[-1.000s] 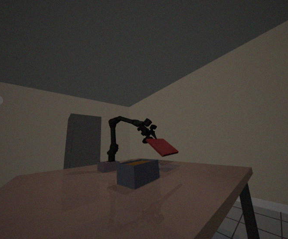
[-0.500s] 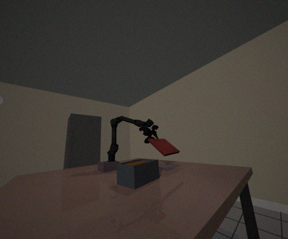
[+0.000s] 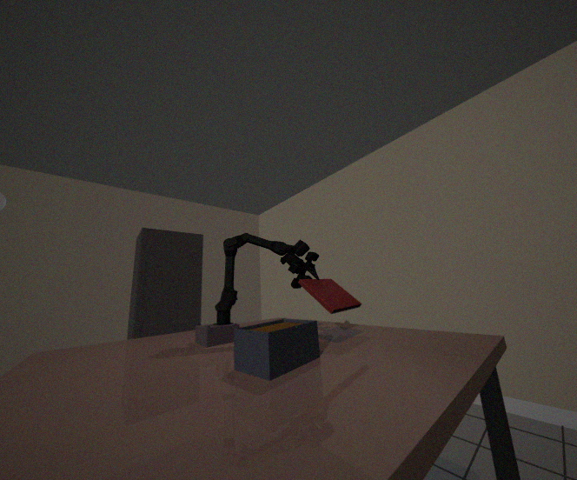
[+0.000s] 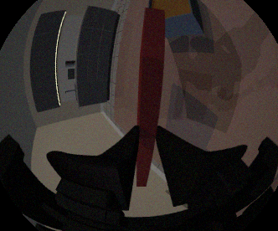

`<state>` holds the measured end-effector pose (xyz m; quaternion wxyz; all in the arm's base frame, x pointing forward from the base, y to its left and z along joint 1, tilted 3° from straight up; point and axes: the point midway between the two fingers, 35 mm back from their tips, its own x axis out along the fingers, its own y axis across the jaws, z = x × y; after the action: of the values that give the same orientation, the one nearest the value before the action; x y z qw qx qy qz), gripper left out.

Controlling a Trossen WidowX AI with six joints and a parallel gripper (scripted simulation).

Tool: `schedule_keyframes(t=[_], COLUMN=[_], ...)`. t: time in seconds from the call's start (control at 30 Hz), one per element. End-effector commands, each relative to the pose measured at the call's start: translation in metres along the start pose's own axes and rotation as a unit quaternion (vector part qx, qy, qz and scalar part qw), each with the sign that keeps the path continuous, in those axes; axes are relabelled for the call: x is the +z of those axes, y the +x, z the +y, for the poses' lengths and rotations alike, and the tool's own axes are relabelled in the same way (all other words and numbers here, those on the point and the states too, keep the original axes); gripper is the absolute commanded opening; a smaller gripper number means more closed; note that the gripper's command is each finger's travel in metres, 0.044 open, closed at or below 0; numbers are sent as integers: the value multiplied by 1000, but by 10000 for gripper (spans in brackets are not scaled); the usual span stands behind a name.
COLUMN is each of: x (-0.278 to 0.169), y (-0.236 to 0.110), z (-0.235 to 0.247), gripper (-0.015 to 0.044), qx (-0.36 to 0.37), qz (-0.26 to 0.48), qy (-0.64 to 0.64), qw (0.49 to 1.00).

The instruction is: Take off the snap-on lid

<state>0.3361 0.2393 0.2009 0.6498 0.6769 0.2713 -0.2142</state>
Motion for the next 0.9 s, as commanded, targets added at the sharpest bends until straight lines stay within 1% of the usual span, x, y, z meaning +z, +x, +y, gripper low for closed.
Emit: schedule_keyframes(t=[0.0,0.87], x=[3,3], y=[3,17], z=[-3,-20], gripper=[0,0], qx=[3,3], qz=[-4,-4], qy=[2,2], qw=[1000,1000])
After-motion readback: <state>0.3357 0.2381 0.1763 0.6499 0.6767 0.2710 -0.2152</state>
